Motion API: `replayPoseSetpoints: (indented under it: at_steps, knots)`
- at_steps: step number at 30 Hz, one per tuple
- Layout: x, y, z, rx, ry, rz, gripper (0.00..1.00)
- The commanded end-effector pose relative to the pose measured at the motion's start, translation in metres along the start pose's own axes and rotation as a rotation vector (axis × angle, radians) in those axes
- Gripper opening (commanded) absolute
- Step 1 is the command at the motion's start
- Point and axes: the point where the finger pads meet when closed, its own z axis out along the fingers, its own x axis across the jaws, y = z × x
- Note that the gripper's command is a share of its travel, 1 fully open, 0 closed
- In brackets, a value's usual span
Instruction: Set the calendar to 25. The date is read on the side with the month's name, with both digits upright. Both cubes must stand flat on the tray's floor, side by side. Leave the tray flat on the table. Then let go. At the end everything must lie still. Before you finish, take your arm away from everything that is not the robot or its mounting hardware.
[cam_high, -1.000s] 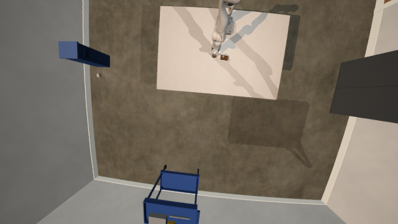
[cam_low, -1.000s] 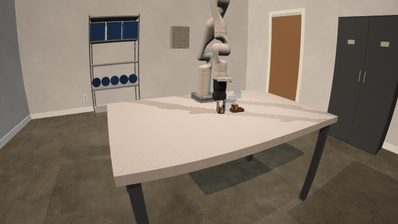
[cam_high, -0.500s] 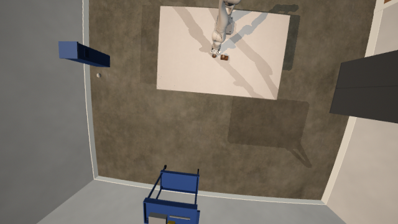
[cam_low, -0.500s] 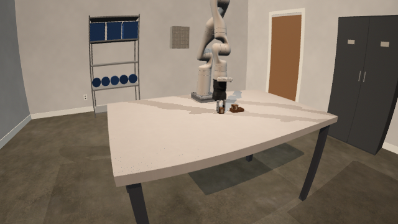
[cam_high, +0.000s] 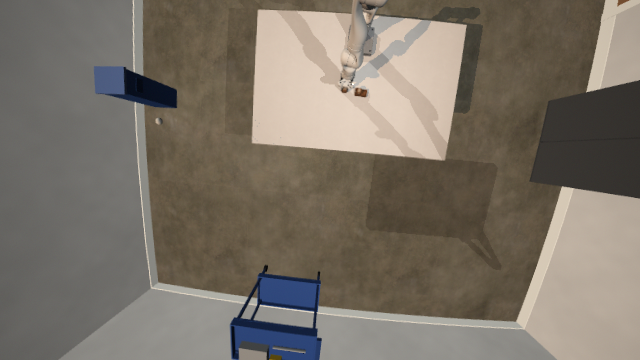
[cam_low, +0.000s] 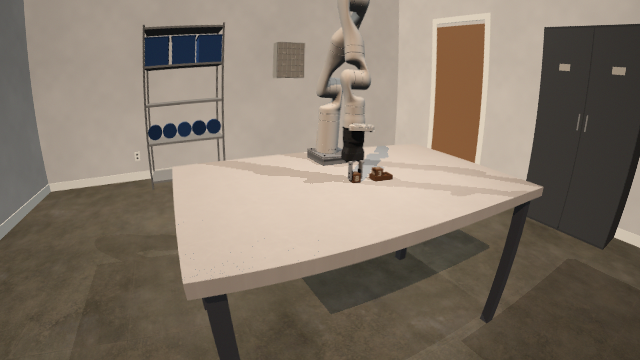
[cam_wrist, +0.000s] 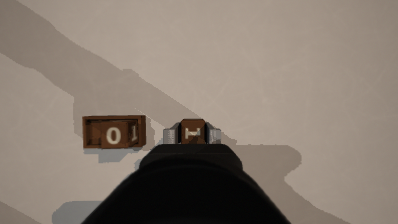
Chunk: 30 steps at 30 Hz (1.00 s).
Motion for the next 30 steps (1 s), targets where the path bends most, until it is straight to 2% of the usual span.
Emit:
replayPoseSetpoints:
  at_steps: [1,25,26,28,29,30]
  knots:
    - [0.0000,-0.0004,-0.0004,0.001,0.000,0.000,0.60]
    - [0.0000,-0.0004,-0.0004,0.001,0.000,0.000,0.60]
    - [0.0000,-0.0004,-0.0004,0.001,0.000,0.000,0.66]
    - [0.0000,-0.0004,-0.0004,0.001,0.000,0.000,0.66]
    - [0.0000,-0.0004,-0.0004,0.001,0.000,0.000,0.72]
    - [0.0000,-0.0004,-0.0004,0.001,0.000,0.000,0.72]
